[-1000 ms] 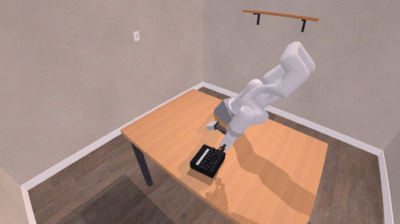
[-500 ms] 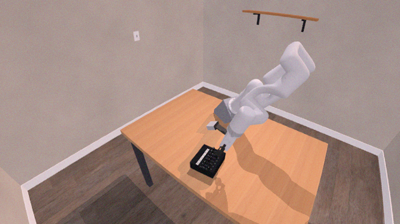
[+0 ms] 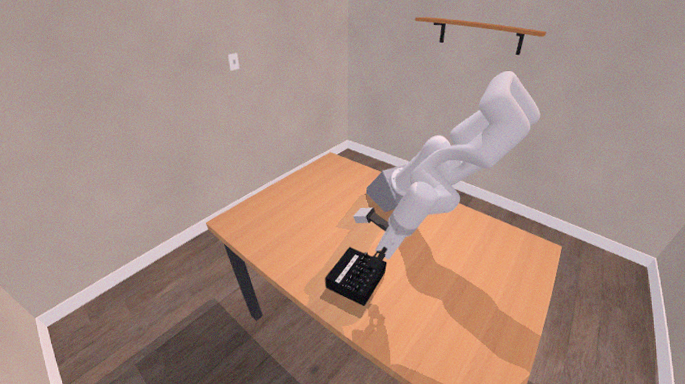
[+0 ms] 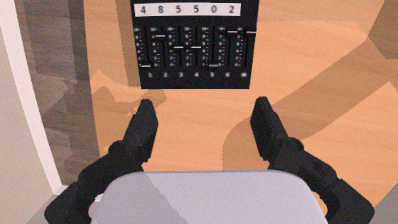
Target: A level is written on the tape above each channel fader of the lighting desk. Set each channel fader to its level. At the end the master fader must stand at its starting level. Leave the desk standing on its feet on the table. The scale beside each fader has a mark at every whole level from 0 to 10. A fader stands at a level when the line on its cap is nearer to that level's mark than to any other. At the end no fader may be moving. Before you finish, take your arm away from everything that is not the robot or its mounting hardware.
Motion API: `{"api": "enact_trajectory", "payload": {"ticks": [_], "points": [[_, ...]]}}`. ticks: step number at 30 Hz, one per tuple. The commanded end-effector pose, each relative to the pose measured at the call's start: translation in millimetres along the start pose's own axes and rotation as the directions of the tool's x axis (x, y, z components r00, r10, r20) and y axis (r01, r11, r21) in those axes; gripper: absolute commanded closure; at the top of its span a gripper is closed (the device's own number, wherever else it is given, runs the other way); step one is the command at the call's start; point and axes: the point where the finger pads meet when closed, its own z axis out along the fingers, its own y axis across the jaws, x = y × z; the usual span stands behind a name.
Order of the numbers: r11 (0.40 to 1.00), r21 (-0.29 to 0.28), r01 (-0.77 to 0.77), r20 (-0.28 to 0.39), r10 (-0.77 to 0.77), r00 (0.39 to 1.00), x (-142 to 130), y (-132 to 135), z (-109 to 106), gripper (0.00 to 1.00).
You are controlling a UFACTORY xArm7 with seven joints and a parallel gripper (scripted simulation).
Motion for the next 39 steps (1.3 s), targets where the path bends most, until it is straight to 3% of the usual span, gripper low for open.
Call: {"api": "enact_trajectory", "payload": {"ticks": [1, 16, 25, 31, 37, 39], "points": [[1.000, 0.003, -0.001, 0.000, 0.001, 1.000, 1, -1, -1, 0.00], [1.000, 0.003, 0.009, 0.003, -0.009, 1.000, 1, -1, -1, 0.00], [0.987, 0.005, 0.159, 0.049, -0.159, 0.986, 7, -3, -3, 0.00], [0.909, 0.046, 0.414, 0.119, -0.417, 0.901, 19, -5, -6, 0.00], [0.806, 0.100, 0.583, 0.134, -0.592, 0.795, 38, -7, -9, 0.00], [0.806, 0.100, 0.583, 0.134, -0.592, 0.795, 38, -7, -9, 0.00]]}}
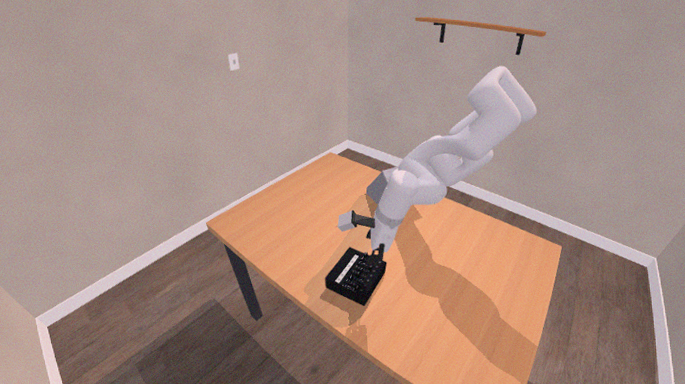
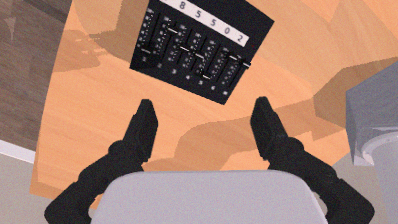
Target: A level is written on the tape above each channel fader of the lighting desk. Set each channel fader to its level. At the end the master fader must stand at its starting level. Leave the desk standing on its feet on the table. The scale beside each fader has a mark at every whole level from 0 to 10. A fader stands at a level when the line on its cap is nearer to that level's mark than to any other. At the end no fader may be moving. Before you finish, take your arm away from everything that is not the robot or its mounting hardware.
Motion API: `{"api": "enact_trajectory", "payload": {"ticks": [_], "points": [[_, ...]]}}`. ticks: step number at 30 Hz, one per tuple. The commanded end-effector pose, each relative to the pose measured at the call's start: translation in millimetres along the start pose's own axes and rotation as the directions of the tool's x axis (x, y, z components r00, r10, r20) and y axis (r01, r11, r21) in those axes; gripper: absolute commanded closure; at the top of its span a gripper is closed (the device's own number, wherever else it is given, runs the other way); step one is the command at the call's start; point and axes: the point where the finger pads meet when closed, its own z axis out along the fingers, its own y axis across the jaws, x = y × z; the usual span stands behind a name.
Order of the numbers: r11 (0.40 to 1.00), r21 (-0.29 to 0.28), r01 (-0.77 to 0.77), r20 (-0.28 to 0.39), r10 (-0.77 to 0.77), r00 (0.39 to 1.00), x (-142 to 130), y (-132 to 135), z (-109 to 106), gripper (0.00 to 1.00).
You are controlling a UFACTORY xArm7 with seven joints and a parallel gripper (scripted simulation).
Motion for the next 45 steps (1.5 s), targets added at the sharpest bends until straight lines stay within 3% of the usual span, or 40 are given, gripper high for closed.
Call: {"api": "enact_trajectory", "payload": {"ticks": [1, 8, 15, 17, 18, 22, 36, 40, 45], "points": [[0.964, 0.077, 0.253, 0.066, -0.258, 0.964, 14, 4, -4, 0.00], [0.878, 0.130, 0.462, 0.056, -0.471, 0.880, 33, 15, -7, 0.00], [0.738, 0.192, 0.647, 0.037, -0.664, 0.747, 42, 21, -7, 0.00], [0.738, 0.192, 0.647, 0.037, -0.664, 0.747, 42, 21, -7, 0.00], [0.666, 0.228, 0.710, 0.028, -0.733, 0.679, 42, 21, -7, 0.00], [0.594, 0.268, 0.758, 0.018, -0.790, 0.613, 42, 21, -7, 0.00], [0.609, 0.267, 0.747, 0.023, -0.779, 0.627, 42, 20, -7, 0.00], [0.688, 0.260, 0.677, 0.051, -0.710, 0.702, 41, 13, -3, 0.00], [0.850, 0.233, 0.473, 0.115, -0.507, 0.854, 37, -7, 8, 0.00]]}}
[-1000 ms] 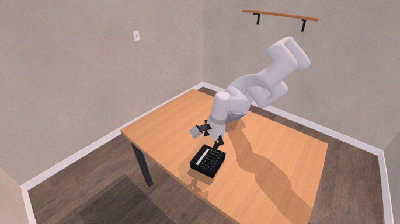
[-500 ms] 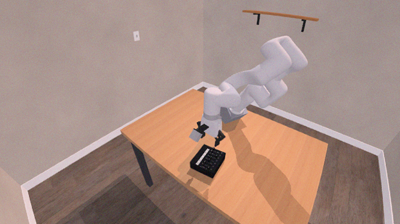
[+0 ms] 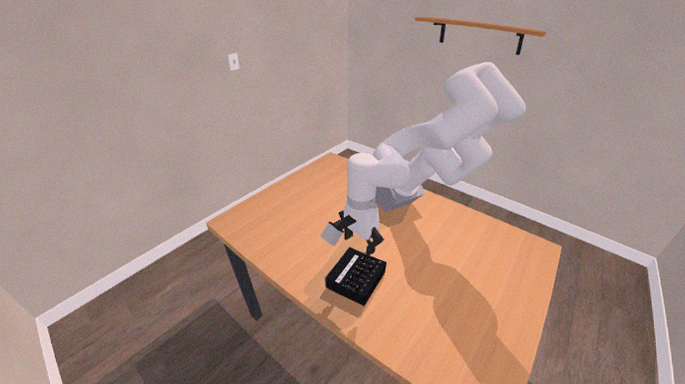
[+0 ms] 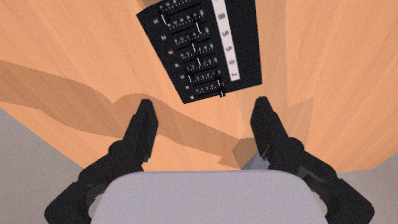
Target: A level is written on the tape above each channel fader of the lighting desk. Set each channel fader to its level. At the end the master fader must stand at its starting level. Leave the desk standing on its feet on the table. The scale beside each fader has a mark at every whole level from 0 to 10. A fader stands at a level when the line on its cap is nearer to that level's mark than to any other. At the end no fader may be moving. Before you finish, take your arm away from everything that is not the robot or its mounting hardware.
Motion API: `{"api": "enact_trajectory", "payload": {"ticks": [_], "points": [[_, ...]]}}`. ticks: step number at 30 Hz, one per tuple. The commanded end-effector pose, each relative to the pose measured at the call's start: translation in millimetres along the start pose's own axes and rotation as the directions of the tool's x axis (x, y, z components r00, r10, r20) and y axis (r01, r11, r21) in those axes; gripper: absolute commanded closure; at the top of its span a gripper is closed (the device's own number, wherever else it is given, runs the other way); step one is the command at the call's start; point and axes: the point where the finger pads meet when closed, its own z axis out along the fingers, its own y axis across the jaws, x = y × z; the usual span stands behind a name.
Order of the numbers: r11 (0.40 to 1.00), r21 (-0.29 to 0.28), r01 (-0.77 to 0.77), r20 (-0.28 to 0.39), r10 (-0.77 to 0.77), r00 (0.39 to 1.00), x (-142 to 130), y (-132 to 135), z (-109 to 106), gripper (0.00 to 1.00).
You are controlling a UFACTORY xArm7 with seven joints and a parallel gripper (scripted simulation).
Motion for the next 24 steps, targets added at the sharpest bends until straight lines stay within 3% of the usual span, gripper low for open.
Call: {"api": "enact_trajectory", "payload": {"ticks": [1, 6, 7, 13, 21, 23, 24], "points": [[0.961, -0.011, -0.275, -0.005, 0.275, 0.961, 14, -16, 16, 0.00], [0.925, -0.005, -0.381, -0.007, 0.381, 0.925, 22, -28, 29, 0.00], [0.875, -0.003, -0.485, -0.007, 0.485, 0.875, 25, -32, 33, 0.00], [0.749, 0.013, -0.662, -0.002, 0.662, 0.750, 35, -57, 58, 0.00], [0.512, 0.018, -0.859, 0.009, 0.859, 0.512, 39, -71, 71, 0.00], [0.512, 0.018, -0.859, 0.009, 0.859, 0.512, 39, -71, 71, 0.00], [0.410, 0.011, -0.912, 0.007, 0.912, 0.410, 39, -71, 72, 0.00]]}}
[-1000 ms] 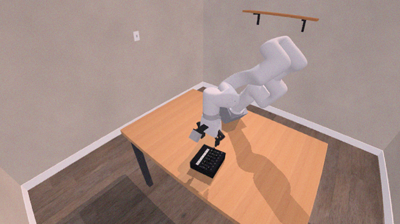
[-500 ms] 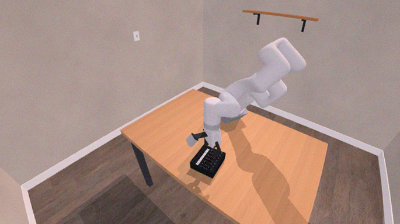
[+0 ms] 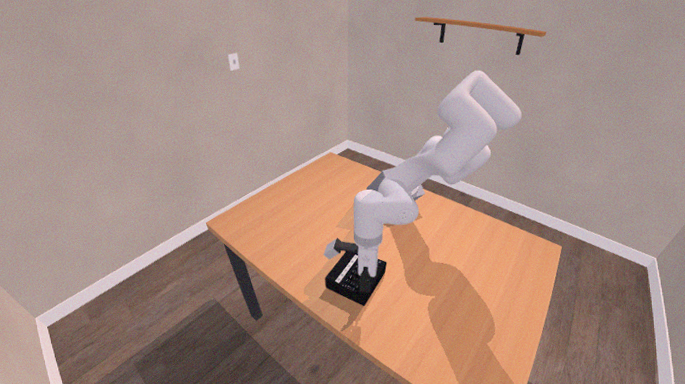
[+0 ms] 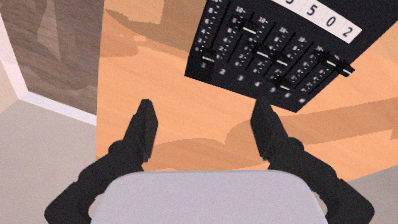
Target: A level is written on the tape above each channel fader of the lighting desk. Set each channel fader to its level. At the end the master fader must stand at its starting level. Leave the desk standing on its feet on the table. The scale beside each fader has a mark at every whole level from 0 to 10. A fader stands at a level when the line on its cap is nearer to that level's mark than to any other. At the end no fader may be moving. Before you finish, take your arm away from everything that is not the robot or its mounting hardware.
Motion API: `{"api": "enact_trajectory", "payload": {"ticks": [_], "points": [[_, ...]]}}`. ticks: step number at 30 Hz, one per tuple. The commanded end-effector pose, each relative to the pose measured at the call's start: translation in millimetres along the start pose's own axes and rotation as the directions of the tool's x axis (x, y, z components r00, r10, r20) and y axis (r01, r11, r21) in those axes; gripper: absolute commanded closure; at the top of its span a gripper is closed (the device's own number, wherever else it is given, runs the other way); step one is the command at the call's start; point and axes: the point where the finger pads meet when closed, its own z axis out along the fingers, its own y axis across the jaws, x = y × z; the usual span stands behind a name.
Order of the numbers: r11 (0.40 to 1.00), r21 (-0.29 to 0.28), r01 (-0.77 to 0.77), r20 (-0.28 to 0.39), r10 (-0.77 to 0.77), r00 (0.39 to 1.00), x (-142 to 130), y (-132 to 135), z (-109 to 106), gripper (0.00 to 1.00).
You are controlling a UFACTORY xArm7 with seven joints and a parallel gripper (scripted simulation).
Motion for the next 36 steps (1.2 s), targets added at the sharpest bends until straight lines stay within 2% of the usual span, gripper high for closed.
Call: {"api": "enact_trajectory", "payload": {"ticks": [1, 2, 4, 36], "points": [[0.962, -0.028, -0.273, -0.034, 0.272, 0.962, 0.6, -5.7, 3.3, 0.00], [0.952, -0.030, -0.304, -0.038, 0.302, 0.952, 0.6, -5.7, 3.3, 1.00], [0.933, -0.036, -0.358, -0.046, 0.357, 0.933, 0.6, -5.7, 3.3, 1.00], [0.933, -0.036, -0.358, -0.046, 0.357, 0.933, 0.6, -5.7, 3.3, 1.00]]}}
